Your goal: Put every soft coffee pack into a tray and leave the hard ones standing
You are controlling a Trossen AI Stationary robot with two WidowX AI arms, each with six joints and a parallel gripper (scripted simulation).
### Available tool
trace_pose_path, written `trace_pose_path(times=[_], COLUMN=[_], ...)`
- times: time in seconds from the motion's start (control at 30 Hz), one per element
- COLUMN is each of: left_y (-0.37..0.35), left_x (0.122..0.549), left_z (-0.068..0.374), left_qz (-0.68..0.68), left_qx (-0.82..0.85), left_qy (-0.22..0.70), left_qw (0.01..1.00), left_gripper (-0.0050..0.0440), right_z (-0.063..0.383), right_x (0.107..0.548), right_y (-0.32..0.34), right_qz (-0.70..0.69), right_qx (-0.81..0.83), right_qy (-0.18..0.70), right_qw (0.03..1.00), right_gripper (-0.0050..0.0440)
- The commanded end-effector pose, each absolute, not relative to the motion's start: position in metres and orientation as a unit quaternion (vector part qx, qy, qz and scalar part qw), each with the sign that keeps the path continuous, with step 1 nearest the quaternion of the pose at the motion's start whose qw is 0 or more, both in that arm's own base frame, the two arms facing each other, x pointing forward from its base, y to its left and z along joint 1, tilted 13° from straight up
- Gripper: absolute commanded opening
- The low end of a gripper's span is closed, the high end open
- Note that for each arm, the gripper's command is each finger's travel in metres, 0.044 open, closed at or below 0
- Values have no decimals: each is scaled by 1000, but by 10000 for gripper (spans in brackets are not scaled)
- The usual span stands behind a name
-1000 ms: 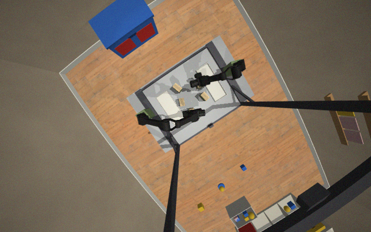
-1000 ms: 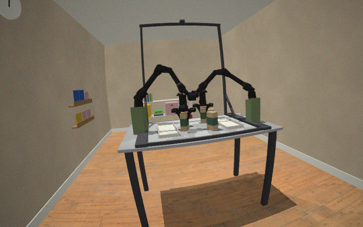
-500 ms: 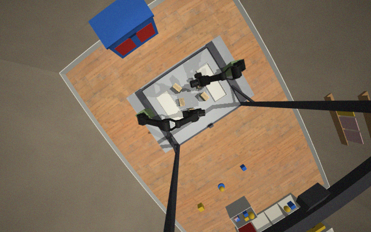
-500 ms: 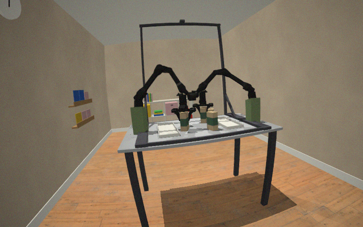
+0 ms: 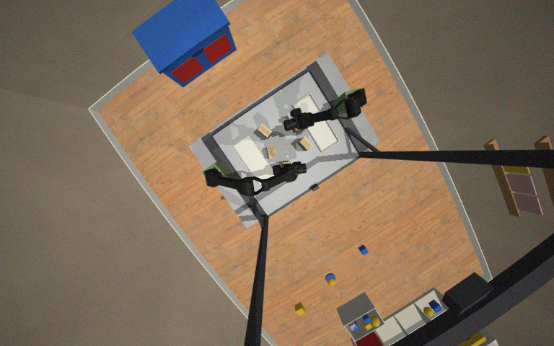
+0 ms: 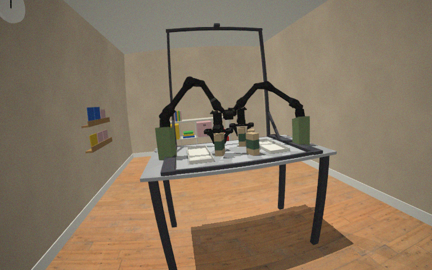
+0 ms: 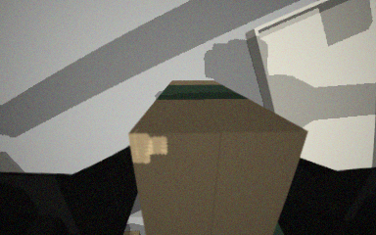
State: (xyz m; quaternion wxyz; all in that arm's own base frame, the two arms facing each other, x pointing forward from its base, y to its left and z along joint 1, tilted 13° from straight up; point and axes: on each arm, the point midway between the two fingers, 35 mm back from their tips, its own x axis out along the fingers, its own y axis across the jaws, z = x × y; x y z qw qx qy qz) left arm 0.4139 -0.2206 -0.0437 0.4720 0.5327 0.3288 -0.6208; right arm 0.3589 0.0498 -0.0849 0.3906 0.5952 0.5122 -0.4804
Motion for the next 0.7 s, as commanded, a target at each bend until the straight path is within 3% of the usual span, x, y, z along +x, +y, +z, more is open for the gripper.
trace_pose_path(times=[0.0,0.4,0.67], left_y=[-222,-222,-218], left_x=[419,419,418], left_z=[-34,-34,-18], left_qz=[-614,-614,-614], left_qx=[537,537,538], left_qy=[322,322,322], left_qw=[479,479,479], left_gripper=[365,365,365], right_z=[-77,0,0], right_x=[365,363,363], right_y=[50,31,31], right_qz=[-474,-474,-474], right_qx=[602,602,602], right_qy=[506,505,505], right_qw=[397,397,397], right_gripper=[366,366,366])
